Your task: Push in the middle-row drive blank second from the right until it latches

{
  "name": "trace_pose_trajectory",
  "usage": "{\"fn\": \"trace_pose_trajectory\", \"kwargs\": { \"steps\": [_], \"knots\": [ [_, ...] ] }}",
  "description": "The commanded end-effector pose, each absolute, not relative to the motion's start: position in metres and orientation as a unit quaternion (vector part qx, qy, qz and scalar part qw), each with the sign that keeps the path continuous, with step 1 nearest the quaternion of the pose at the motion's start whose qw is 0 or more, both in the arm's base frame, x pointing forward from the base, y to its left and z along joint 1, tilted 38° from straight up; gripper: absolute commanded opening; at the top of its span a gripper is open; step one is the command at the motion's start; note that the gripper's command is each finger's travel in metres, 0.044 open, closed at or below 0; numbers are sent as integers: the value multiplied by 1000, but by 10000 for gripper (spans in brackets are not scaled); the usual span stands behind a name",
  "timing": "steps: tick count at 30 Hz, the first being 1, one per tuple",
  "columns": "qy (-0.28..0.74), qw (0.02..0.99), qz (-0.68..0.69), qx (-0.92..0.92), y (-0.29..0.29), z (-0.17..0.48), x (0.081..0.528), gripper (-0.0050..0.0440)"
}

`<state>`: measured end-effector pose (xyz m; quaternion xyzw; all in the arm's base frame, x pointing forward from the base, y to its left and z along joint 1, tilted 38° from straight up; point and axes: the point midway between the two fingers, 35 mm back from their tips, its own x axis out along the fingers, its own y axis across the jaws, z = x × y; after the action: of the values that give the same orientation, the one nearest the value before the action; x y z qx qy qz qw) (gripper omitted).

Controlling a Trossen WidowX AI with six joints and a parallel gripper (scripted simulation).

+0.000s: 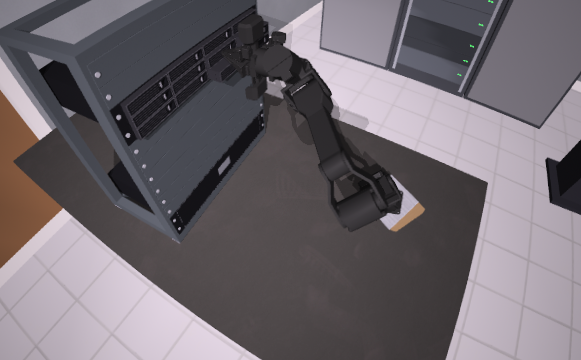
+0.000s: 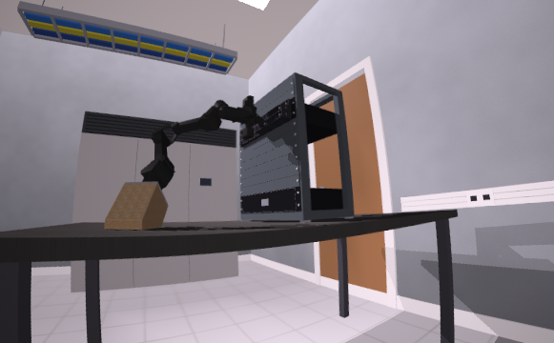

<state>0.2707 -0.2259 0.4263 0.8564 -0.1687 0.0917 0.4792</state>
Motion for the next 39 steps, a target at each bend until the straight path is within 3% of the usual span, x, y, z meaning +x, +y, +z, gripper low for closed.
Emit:
{"fn": "trace_pose_trajectory", "kwargs": {
  "steps": [1,39],
  "knots": [
    [-173,478,91,856,-232,428,277,-50],
    [-173,478,91,856,-236,428,286,-50]
  ]
}}
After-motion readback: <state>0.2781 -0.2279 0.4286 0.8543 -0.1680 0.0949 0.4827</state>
